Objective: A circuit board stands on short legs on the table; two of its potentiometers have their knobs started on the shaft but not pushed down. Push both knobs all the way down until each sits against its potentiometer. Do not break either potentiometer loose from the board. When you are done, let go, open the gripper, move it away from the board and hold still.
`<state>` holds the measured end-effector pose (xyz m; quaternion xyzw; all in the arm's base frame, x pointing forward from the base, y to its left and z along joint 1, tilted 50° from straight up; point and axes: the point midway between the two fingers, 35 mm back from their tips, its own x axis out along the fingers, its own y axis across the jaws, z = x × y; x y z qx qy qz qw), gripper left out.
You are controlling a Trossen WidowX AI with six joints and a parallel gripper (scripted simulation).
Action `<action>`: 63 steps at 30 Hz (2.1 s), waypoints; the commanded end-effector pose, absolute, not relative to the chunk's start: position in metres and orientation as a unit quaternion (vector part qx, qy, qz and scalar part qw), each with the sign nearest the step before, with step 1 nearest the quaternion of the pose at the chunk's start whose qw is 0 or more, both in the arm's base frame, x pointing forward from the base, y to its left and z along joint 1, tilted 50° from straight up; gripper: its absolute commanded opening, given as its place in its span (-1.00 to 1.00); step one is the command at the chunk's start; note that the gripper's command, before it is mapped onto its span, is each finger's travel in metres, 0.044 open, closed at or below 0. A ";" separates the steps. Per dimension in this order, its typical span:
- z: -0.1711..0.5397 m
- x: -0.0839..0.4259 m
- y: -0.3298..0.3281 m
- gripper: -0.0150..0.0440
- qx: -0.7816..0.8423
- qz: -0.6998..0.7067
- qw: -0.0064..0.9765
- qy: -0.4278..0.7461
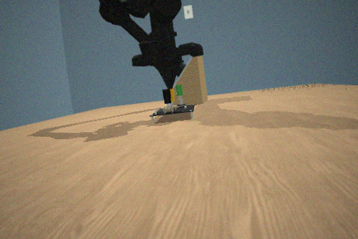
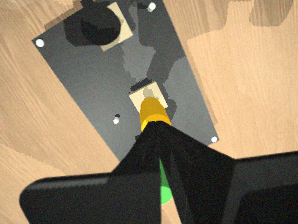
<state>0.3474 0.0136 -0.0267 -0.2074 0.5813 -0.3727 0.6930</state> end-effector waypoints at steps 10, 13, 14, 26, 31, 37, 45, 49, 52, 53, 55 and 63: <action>-0.029 0.348 0.009 -0.49 -0.206 -0.375 0.691 0.582; -0.029 0.348 0.009 -0.49 -0.206 -0.375 0.691 0.582; -0.029 0.348 0.009 -0.49 -0.206 -0.375 0.691 0.582; -0.029 0.348 0.009 -0.49 -0.206 -0.375 0.691 0.582; -0.029 0.348 0.009 -0.49 -0.206 -0.375 0.691 0.582; -0.030 0.348 0.008 -0.49 -0.206 -0.375 0.691 0.582; -0.030 0.348 0.008 -0.49 -0.206 -0.375 0.691 0.582; -0.030 0.348 0.008 -0.49 -0.206 -0.375 0.691 0.582; -0.030 0.348 0.008 -0.49 -0.206 -0.375 0.691 0.582; -0.030 0.348 0.008 -0.49 -0.206 -0.375 0.691 0.582; -0.030 0.348 0.008 -0.49 -0.206 -0.375 0.691 0.582; -0.024 0.348 0.015 -0.49 -0.206 -0.375 0.691 0.582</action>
